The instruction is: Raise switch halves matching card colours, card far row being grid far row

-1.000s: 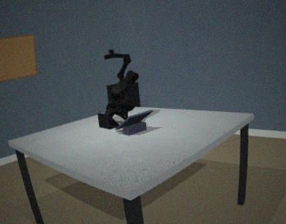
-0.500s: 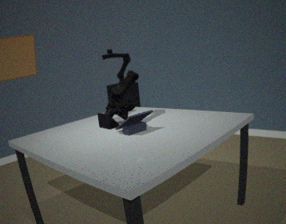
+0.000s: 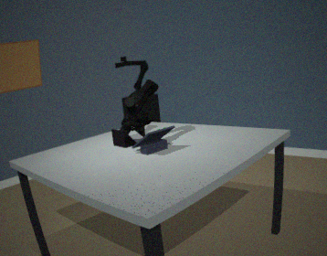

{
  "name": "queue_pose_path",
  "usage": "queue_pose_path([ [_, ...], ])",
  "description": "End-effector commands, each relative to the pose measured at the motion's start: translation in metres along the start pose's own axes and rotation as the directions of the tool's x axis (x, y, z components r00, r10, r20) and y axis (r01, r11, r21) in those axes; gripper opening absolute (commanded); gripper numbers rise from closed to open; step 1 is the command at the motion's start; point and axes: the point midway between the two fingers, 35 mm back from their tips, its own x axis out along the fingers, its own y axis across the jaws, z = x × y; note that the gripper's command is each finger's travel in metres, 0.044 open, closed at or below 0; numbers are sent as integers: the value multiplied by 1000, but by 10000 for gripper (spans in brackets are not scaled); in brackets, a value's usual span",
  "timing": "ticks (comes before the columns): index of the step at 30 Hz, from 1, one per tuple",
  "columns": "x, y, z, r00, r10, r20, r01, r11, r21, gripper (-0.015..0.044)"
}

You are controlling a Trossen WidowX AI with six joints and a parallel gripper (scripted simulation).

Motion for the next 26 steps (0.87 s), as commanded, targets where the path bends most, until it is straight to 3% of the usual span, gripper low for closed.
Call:
queue_pose_path([
  [1,-40,0,4,1000,-2,-7,2,1000,-7,0],
  [10,-48,2,6,1000,3,-8,-3,1000,-7,0],
  [15,-54,32,51,1000,5,-8,-5,1000,-7,0],
  [26,-54,33,53,1000,6,-7,-6,1000,-7,0],
])
